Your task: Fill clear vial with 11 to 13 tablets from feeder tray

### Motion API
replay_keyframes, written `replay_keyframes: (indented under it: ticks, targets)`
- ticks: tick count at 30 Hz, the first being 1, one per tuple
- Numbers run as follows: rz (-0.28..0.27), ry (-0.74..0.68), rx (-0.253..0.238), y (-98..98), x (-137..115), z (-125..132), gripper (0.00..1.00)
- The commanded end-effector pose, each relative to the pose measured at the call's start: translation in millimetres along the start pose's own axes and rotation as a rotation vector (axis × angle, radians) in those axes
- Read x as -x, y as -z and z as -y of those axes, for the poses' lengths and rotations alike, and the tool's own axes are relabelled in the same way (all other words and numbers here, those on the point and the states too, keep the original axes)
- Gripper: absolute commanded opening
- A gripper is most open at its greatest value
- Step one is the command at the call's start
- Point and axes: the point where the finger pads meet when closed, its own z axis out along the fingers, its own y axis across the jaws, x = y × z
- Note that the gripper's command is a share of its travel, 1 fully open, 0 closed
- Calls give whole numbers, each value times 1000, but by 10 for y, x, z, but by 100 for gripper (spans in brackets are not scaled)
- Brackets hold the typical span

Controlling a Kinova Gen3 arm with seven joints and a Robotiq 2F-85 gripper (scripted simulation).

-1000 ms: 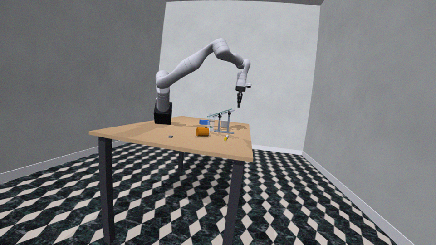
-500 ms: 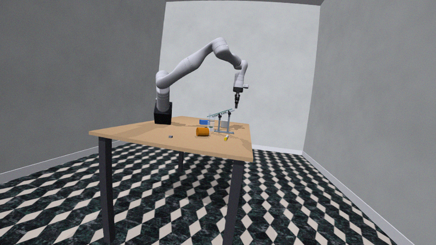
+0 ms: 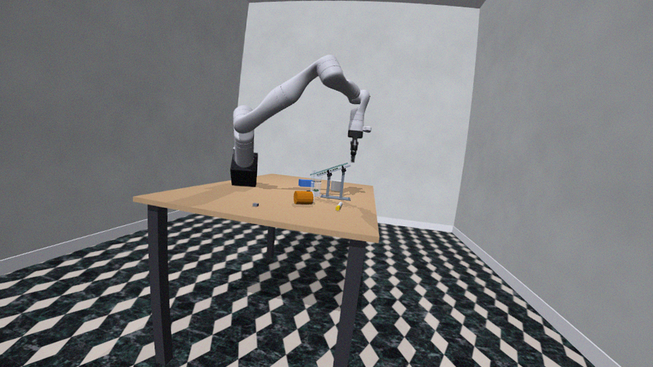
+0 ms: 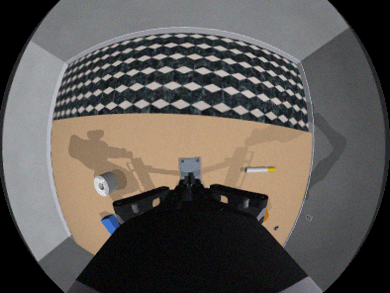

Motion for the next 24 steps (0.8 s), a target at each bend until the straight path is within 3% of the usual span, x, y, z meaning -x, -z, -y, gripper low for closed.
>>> replay_keyframes:
  ticks: [1,7,24]
  targets:
    - [8,0,5,18,-51,-1,0]
    - [8,0,5,93,-228,0,0]
    - [8,0,5,95,-234,-1,0]
